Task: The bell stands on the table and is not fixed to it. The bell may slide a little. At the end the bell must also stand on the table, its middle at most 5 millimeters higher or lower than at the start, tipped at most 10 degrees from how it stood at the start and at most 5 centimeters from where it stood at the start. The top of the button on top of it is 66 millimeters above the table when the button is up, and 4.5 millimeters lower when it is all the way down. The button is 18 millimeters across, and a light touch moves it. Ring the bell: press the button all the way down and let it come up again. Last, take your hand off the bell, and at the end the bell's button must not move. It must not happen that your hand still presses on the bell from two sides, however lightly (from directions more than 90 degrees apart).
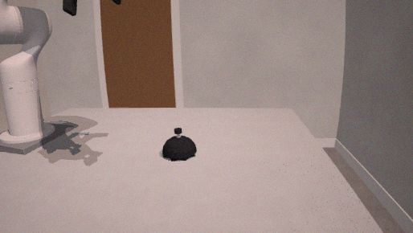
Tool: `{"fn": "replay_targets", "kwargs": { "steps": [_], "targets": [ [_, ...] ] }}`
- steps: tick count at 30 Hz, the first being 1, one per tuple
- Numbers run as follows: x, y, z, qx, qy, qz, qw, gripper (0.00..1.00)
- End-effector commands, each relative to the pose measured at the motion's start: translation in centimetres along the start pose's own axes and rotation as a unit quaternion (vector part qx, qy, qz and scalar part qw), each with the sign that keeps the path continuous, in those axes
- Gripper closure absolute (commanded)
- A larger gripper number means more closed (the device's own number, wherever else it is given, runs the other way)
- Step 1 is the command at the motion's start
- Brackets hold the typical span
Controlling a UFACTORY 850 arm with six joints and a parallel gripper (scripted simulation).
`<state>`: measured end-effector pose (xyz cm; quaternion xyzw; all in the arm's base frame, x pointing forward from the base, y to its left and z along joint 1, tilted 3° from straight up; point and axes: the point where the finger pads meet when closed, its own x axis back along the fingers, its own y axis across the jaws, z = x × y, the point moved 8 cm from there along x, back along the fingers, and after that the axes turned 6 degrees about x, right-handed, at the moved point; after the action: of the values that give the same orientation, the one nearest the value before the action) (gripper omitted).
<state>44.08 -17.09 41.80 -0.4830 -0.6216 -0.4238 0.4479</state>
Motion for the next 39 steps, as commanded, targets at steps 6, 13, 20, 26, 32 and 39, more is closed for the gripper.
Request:
{"fn": "replay_targets", "kwargs": {
  "steps": [6, 13, 20, 26, 32, 39],
  "targets": [
    [0.1, 0.0, 0.0, 0.0, 0.0, -0.001, 1.0, 0.0],
    [0.1, 0.0, 0.0, 0.0, 0.0, -0.001, 1.0, 0.0],
    [0.0, 0.2, 0.1, 0.006, 0.001, -0.001, 1.0, 0.0],
    [-2.2, 2.5, 2.1, 0.106, 0.024, -0.004, 0.994, 0.0],
    [-4.3, 4.5, 4.1, 0.197, 0.044, -0.009, 0.979, 0.0],
    [-6.5, 6.3, 6.3, 0.285, 0.063, -0.017, 0.956, 0.0]
  ]
}}
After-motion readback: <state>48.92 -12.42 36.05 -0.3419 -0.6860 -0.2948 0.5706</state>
